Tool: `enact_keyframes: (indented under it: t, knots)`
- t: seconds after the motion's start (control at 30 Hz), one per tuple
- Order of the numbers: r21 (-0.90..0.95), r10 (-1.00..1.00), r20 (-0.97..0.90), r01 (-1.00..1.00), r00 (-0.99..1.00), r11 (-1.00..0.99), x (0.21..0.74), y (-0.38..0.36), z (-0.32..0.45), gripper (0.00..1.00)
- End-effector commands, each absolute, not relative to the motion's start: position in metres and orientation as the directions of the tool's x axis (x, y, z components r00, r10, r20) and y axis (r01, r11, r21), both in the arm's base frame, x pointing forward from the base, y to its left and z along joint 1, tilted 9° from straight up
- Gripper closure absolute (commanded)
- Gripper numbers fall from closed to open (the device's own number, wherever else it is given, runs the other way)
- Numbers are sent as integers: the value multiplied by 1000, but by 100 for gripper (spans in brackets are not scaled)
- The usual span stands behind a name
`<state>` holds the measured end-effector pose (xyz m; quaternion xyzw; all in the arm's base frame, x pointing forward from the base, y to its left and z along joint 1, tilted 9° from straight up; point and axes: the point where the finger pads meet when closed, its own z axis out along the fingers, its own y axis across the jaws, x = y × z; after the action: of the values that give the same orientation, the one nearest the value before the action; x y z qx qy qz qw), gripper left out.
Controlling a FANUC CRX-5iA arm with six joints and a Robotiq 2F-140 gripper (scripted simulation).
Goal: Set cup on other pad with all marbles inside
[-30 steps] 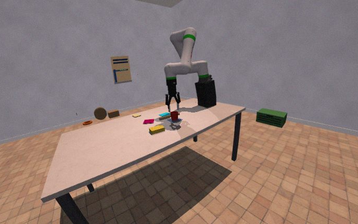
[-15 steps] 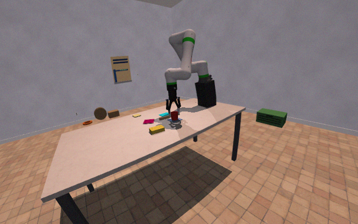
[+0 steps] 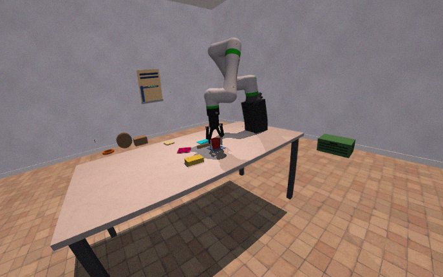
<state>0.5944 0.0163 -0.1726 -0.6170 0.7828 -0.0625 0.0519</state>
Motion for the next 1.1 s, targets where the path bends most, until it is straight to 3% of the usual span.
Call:
enact_keyframes:
  t: [0.0, 1.07]
  knots:
    - [-162, -972, -4, -959, -233, 231, 595, 16, -174, 41]
    - [-162, -972, -4, -959, -233, 231, 595, 16, -174, 43]
